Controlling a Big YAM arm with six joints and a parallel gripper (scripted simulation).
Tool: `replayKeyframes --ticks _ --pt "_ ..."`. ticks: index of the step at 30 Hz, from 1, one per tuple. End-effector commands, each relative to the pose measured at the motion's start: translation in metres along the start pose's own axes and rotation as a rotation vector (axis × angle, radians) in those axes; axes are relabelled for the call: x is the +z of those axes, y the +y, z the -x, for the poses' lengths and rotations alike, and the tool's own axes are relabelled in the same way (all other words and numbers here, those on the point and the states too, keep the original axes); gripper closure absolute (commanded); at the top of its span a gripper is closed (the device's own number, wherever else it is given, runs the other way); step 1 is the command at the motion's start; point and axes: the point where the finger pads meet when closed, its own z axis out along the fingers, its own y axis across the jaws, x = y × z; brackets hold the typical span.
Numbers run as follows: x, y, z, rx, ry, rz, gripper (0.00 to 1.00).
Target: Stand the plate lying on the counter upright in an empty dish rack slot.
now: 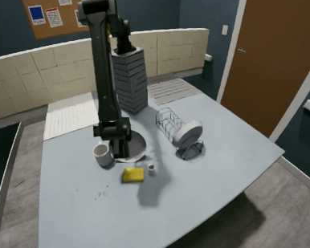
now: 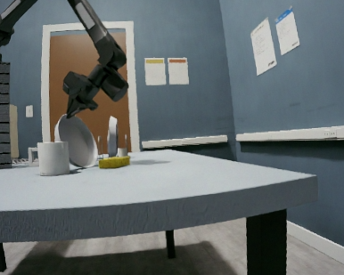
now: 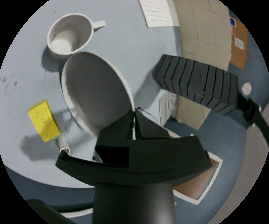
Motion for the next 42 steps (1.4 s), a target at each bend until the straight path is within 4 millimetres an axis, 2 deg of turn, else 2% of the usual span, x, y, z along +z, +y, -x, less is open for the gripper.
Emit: replayKeyframes --ticks 1,7,13,23,24,26,42 --pt "-0.007 0.004 -0.004 0.004 -0.008 0.0 1.0" --pt "-0.01 0.003 -0.004 0.004 -0.008 0.004 1.0" --pt "-0.022 -0.003 -0.004 0.006 -0.008 0.02 1.0" --pt "-0.02 -0.011 -0.004 0.001 -0.009 0.008 1.0" --pt "-0.025 -0.008 -0.005 0.001 -0.009 0.019 1.0" --pt "-0.022 -0.013 -0.005 0.0 -0.009 0.008 1.0" --pt "-0.035 -0.028 -0.005 0.0 -0.008 0.008 1.0"
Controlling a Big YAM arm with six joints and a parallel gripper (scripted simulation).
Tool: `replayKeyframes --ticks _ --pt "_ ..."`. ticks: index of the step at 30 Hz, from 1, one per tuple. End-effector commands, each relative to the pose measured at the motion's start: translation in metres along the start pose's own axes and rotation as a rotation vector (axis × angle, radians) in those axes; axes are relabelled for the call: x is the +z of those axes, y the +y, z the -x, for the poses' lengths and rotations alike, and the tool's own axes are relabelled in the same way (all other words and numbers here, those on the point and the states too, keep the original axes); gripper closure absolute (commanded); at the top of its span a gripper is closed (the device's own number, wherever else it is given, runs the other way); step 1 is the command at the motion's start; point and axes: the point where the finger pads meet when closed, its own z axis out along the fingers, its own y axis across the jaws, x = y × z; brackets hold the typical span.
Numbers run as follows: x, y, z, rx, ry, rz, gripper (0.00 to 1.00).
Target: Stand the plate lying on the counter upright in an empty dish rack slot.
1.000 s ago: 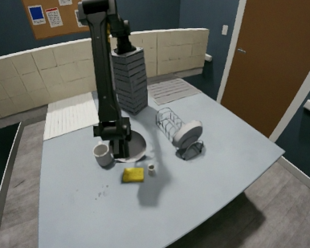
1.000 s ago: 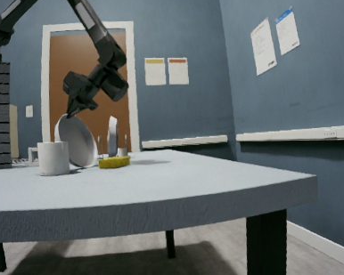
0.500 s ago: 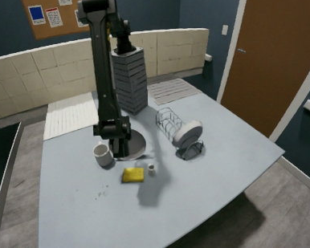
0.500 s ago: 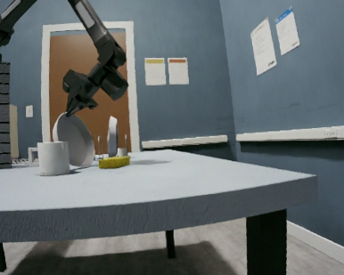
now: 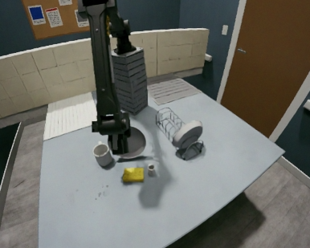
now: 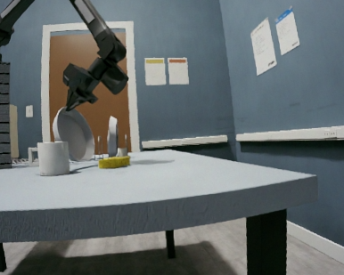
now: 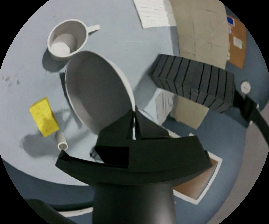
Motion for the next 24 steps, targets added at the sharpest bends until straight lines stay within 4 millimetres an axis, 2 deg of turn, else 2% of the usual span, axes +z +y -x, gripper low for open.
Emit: replayKeyframes --ticks 1,16,24 --pt "-0.02 -0.011 -0.005 0.0 -0.006 0.011 1.0" --pt "-0.041 -0.031 -0.005 0.0 -0.005 0.016 1.0" --pt "-0.053 -0.049 -0.006 -0.001 -0.007 0.011 1.0"
